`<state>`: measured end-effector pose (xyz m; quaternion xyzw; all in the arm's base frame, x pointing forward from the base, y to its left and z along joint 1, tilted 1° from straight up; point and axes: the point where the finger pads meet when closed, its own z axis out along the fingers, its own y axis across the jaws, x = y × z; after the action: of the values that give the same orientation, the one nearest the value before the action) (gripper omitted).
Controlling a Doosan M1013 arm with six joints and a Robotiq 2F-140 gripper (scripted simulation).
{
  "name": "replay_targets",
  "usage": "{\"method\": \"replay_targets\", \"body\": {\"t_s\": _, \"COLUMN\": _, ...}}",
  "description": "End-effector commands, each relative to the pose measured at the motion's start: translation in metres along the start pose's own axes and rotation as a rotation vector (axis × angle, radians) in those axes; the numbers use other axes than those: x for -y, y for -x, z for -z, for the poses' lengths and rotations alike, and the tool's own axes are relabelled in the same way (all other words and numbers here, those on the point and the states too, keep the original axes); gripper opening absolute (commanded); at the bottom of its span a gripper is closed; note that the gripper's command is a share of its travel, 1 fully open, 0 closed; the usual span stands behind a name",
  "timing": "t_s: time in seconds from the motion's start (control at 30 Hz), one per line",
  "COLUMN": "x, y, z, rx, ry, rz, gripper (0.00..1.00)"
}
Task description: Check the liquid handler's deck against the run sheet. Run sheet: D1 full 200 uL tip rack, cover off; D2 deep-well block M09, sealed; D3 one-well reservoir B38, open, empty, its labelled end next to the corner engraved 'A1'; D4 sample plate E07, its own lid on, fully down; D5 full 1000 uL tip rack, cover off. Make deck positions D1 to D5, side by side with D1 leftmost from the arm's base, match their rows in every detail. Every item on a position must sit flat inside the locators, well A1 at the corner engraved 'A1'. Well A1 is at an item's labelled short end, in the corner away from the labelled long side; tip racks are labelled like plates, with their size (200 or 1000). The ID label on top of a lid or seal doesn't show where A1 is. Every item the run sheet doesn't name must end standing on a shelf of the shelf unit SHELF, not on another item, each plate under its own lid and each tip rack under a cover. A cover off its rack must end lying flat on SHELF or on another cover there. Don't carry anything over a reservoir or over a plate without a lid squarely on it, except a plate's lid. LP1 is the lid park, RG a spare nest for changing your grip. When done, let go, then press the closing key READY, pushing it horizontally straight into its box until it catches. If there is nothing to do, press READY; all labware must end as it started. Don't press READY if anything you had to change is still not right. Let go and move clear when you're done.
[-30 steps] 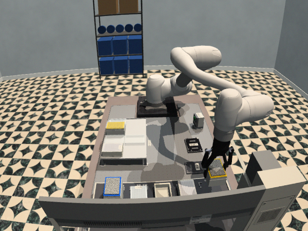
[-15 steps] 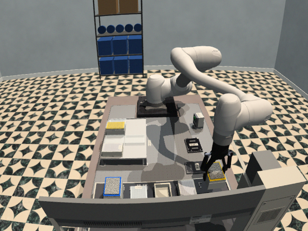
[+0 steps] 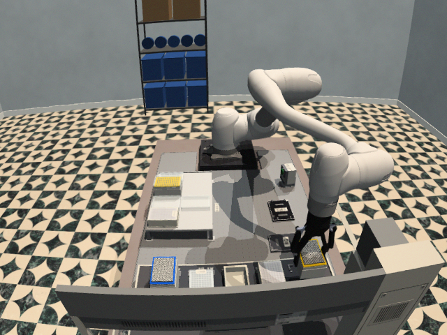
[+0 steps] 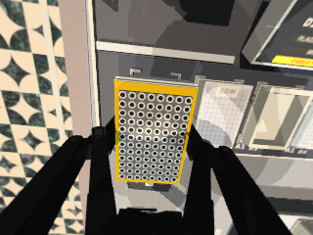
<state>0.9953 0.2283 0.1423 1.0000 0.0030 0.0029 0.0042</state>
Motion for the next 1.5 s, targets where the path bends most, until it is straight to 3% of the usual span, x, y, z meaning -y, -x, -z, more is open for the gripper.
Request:
{"method": "replay_targets", "body": {"t_s": 0.0, "x": 0.000, "y": 0.000, "z": -0.003, "rx": -0.002, "ry": -0.001, "rz": 0.000, "gripper": 0.10}}
{"method": "replay_targets", "body": {"t_s": 1.47, "x": 0.000, "y": 0.000, "z": -0.065, "rx": -0.002, "ry": -0.001, "rz": 0.000, "gripper": 0.10}}
